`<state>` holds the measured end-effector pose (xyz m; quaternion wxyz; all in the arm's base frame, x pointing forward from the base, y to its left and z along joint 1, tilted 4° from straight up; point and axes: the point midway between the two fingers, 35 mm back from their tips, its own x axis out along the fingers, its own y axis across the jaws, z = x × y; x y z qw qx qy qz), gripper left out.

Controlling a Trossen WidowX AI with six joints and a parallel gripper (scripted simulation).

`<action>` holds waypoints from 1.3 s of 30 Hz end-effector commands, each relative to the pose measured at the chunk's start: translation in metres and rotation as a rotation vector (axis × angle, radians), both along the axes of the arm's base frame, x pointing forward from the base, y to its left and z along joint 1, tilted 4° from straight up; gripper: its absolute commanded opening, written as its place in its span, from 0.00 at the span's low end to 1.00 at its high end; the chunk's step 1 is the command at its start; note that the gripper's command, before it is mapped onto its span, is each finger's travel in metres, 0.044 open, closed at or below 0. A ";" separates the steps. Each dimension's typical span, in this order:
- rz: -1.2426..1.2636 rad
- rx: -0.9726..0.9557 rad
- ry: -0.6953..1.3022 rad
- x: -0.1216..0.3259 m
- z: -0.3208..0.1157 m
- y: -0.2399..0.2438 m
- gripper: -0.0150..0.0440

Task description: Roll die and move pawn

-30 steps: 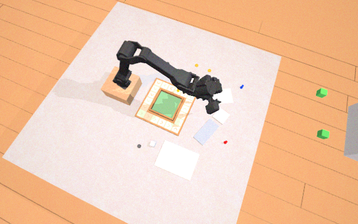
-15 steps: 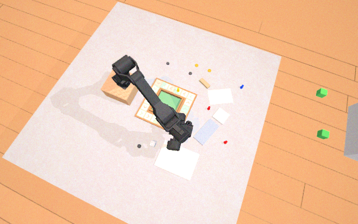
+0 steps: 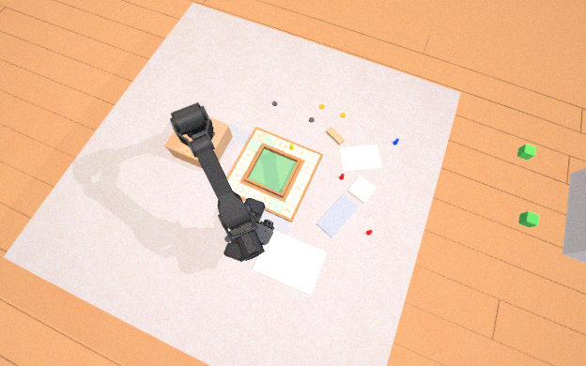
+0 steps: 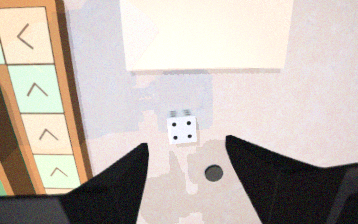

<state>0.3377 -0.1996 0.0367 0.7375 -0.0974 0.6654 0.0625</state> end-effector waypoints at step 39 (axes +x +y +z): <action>0.009 0.002 0.014 0.002 -0.045 0.000 0.34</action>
